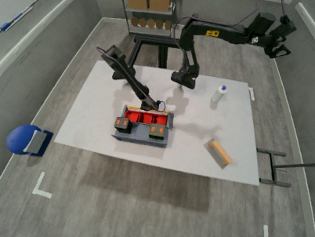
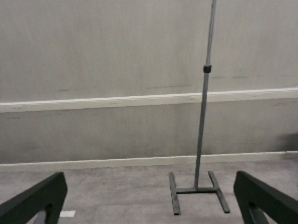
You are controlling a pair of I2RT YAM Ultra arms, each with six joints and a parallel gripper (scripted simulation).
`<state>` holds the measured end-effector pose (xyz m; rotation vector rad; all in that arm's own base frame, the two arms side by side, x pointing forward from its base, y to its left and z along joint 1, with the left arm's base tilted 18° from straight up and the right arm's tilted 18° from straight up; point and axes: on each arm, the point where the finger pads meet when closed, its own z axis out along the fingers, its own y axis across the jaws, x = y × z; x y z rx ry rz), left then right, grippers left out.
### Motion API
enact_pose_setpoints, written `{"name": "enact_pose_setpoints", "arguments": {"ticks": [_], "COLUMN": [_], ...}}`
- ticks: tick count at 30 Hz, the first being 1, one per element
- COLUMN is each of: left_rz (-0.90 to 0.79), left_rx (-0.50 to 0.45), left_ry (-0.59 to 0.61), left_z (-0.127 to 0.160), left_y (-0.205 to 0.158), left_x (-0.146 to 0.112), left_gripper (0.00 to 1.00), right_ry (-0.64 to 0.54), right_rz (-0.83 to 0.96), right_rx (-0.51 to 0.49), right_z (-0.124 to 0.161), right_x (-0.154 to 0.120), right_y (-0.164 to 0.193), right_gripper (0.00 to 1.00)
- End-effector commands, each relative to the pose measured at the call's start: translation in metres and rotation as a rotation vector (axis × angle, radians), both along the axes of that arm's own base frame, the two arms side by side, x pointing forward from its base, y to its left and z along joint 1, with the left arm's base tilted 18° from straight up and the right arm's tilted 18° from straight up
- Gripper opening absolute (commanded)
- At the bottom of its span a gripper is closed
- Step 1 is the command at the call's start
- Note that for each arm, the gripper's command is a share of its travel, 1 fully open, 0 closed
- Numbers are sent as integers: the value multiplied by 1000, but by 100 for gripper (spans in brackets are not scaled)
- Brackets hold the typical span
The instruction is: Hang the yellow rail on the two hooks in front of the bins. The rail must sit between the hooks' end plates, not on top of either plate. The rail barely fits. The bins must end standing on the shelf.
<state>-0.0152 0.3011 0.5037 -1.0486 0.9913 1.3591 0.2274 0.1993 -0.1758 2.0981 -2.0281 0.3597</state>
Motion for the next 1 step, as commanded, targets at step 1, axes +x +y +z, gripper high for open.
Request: {"name": "enact_pose_setpoints", "arguments": {"ticks": [1], "left_rz": [8], "left_rx": [52], "left_ry": [8], "left_z": [14], "left_y": [-14], "left_x": [-3], "left_gripper": [100], "right_ry": [-33], "right_rz": [12], "right_rx": [39], "right_z": [10], "right_x": [8], "right_y": [16], "right_gripper": [36]}}
